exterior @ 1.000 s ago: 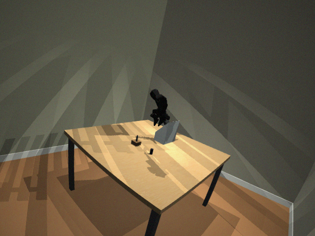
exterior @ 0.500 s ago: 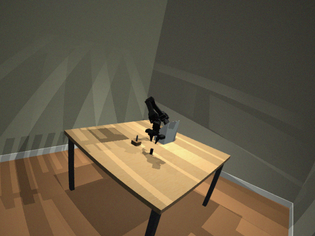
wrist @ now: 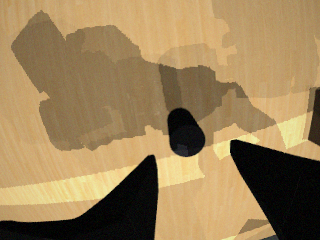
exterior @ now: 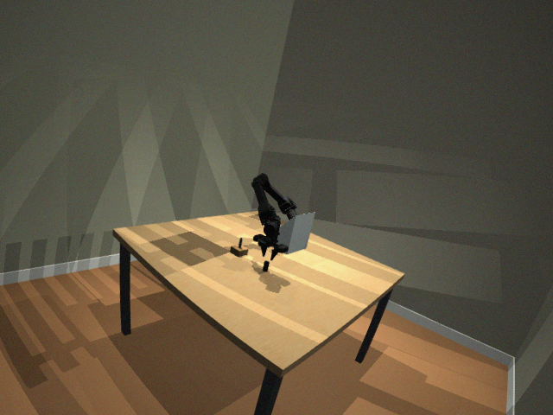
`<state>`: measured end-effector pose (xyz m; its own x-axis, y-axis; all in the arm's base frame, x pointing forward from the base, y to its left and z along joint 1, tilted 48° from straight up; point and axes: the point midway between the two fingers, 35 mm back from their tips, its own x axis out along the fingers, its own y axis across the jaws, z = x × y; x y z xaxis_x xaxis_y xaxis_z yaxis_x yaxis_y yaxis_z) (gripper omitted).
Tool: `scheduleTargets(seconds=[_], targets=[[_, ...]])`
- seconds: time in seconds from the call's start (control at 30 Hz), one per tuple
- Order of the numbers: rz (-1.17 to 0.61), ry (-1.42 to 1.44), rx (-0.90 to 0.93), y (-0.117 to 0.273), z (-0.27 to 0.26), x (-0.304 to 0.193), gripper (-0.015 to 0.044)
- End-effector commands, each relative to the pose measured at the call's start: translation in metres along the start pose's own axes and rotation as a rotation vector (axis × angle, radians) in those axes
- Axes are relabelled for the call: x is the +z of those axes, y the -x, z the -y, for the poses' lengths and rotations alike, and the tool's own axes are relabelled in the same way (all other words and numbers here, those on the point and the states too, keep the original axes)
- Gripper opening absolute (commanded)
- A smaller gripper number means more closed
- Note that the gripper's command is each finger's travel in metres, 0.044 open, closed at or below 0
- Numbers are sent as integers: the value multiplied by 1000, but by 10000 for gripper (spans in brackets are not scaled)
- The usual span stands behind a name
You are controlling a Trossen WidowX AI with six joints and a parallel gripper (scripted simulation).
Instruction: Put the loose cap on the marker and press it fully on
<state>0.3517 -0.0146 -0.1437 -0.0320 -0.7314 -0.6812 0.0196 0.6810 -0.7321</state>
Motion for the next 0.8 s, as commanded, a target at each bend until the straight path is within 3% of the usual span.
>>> scheduleTargets(seconds=[0.0,0.77], targets=[[3,6,-7,-6,0,0,239],[3,7,-8,-43,0,0,239]])
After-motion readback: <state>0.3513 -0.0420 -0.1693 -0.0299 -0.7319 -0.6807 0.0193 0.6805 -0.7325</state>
